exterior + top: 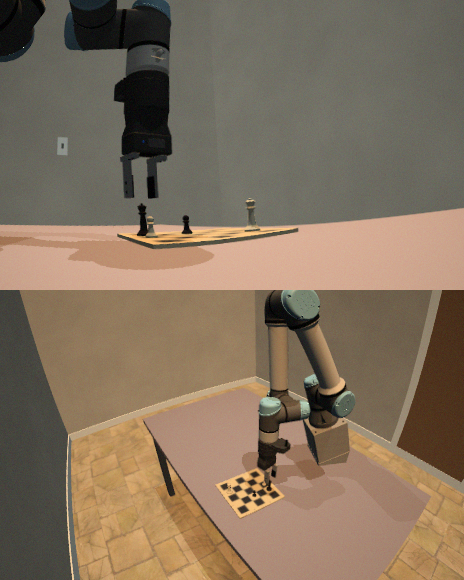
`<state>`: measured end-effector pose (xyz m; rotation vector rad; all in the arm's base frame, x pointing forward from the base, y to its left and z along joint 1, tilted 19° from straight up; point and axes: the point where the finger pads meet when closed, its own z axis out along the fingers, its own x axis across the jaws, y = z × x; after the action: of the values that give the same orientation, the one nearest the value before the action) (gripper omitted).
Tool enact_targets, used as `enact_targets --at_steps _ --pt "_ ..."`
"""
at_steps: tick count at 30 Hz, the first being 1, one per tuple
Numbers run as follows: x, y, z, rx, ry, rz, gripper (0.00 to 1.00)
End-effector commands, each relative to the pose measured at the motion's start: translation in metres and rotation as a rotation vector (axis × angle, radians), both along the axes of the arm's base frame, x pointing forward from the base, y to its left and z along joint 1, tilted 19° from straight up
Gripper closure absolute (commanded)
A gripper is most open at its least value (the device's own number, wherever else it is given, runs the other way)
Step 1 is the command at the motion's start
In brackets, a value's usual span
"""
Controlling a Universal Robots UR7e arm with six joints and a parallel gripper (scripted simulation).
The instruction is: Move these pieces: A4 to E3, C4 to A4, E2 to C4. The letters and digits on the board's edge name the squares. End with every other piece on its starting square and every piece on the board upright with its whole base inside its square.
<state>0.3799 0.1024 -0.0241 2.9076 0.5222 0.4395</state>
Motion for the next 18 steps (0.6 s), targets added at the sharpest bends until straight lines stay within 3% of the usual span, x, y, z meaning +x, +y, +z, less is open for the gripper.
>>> enact_targets --at_steps 1,18 --pt "0.0011 -0.0006 0.0006 0.000 -0.002 -0.001 0.21" --pt "0.0048 -0.0020 -0.0072 0.000 -0.003 -0.002 0.21"
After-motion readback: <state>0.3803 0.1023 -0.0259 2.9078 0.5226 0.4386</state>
